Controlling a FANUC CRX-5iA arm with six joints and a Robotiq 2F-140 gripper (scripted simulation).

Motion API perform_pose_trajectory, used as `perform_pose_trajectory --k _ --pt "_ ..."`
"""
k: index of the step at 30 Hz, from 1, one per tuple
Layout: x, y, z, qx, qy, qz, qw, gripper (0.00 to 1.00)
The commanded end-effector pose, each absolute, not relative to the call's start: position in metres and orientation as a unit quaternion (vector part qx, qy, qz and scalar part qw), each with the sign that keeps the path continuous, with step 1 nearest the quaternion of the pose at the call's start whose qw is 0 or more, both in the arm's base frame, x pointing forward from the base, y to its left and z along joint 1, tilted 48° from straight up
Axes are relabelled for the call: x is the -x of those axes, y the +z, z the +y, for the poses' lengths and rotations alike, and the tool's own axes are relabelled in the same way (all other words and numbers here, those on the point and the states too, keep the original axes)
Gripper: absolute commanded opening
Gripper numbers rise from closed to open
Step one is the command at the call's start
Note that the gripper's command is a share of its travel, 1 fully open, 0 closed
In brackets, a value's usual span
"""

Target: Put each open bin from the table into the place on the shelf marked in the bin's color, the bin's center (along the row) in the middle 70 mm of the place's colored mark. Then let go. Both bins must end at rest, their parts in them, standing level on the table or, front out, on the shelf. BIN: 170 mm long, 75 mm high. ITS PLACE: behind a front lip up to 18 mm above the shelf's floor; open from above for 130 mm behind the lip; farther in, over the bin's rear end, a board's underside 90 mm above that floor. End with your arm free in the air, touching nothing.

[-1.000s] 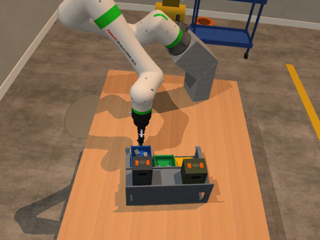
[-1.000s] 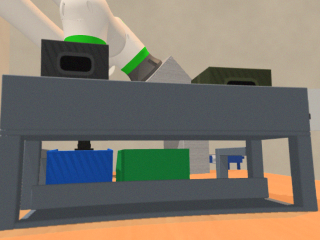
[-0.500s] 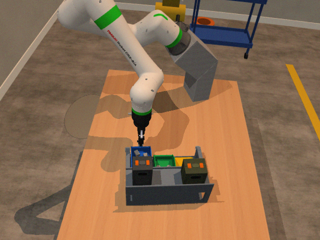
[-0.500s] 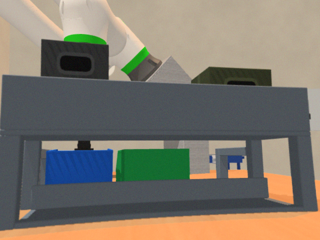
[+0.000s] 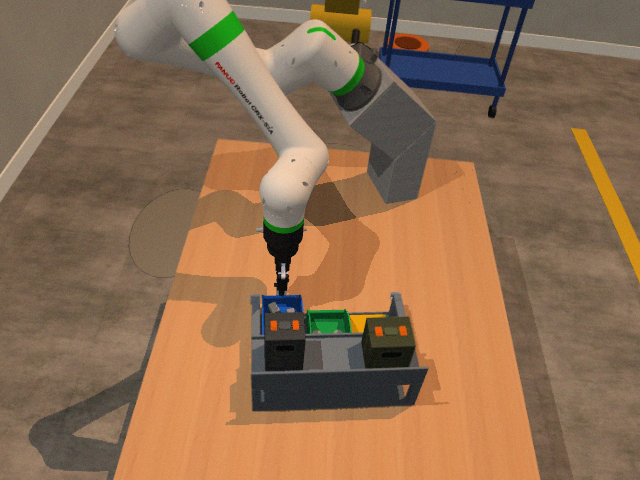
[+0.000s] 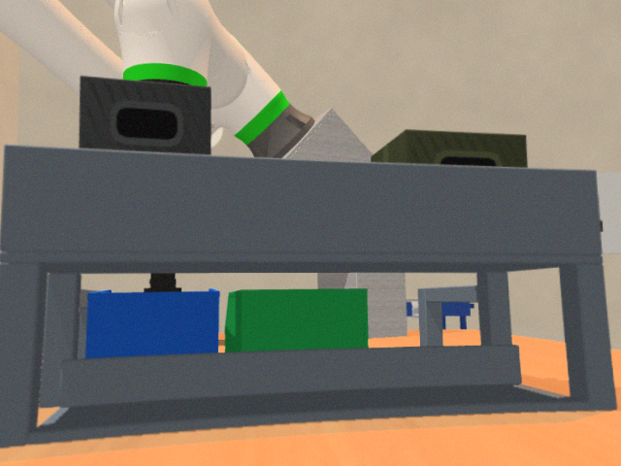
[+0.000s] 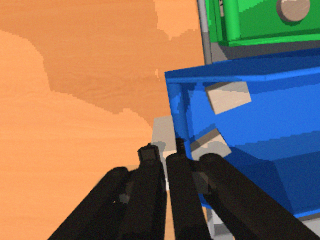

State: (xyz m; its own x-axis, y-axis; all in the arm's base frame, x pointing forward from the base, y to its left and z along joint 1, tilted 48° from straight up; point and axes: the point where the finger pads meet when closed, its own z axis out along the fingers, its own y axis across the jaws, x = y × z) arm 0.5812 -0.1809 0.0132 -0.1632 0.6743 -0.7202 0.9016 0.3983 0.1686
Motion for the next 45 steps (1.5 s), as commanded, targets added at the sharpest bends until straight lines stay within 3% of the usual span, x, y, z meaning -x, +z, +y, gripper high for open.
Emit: perform_pose_trajectory --k 1,45 --pt "-0.583 0.014 -0.180 -0.527 -0.151 0.747 0.375 0.00" --pt "-0.608 0.018 -0.169 -0.527 -0.151 0.747 0.375 0.00"
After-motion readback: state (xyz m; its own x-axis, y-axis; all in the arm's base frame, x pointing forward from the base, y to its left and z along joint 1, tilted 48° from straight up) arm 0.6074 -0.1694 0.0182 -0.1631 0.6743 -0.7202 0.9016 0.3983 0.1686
